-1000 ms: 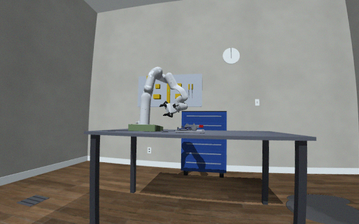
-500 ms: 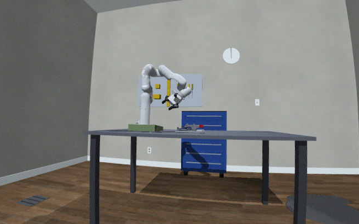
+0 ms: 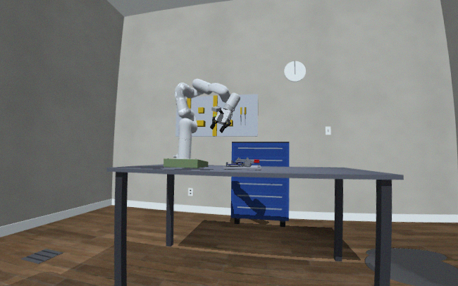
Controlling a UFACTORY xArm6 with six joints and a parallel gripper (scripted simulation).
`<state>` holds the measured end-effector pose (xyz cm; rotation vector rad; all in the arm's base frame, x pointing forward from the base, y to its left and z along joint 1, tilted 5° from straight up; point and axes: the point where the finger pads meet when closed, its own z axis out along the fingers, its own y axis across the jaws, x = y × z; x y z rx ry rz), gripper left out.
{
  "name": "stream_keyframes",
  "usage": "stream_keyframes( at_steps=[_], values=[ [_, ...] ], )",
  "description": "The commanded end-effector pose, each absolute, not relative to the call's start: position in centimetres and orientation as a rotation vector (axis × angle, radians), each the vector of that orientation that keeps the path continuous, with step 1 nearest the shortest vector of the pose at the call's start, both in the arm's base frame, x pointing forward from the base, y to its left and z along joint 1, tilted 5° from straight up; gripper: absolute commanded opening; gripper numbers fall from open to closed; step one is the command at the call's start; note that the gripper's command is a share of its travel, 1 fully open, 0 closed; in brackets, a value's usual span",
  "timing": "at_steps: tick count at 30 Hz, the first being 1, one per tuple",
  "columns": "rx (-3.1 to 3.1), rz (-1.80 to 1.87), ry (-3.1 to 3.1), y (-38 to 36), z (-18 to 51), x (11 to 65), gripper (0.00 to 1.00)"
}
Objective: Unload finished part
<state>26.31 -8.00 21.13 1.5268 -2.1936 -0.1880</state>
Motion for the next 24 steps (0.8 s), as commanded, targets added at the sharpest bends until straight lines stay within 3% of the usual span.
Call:
stream_keyframes(
  at_steps=[1, 13, 24],
  values=[
    [1.492, -0.178, -2.341, -8.4, 21.9, 27.2, 1.0],
    [1.273, -0.128, -2.874, -10.3, 24.9, 30.3, 1.0],
    [1.253, -0.123, -2.91, -10.4, 25.2, 30.5, 1.0]
  ],
)
